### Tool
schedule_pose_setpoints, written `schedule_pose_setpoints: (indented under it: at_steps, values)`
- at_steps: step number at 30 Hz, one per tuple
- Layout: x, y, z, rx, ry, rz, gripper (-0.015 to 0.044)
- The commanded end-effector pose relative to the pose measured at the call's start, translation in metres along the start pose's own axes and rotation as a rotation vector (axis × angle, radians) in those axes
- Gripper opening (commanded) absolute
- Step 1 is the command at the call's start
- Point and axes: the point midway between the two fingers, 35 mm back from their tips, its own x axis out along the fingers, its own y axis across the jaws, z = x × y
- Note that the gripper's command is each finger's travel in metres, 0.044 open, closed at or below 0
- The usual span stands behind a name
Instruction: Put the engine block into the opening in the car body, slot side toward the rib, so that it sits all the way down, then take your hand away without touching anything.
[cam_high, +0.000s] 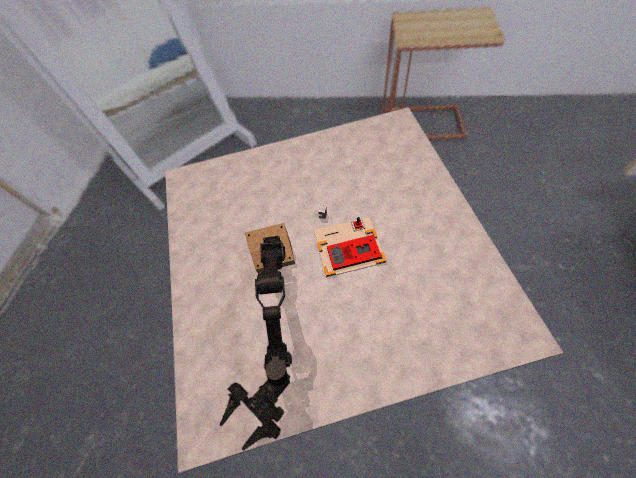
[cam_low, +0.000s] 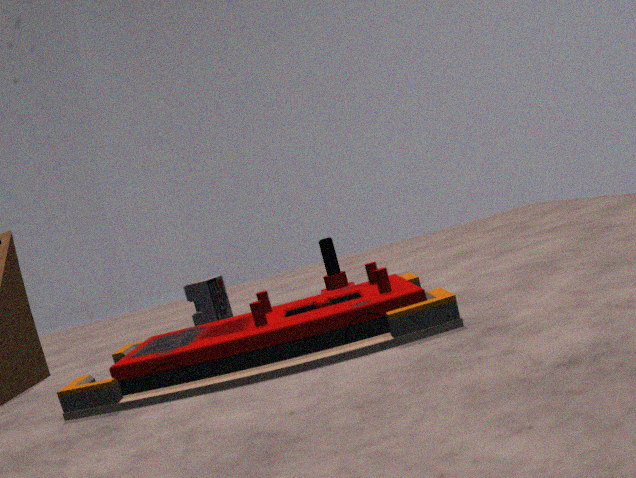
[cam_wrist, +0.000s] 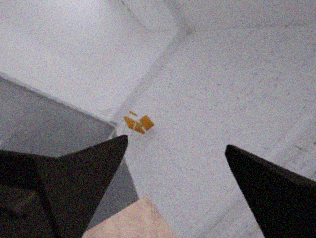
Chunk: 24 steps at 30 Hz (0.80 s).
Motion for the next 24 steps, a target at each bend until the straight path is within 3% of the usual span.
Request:
schedule_pose_setpoints:
  at_steps: [1, 12, 24]
  values:
    - [-0.018, 0.032, -0.003, 0.043, 0.037, 0.097, 0.0440]
    - [-0.096, 0.123, 0.000, 0.165, 0.160, 0.403, 0.0440]
    - [-0.215, 0.198, 0.022, 0.281, 0.300, 0.754, 0.0440]
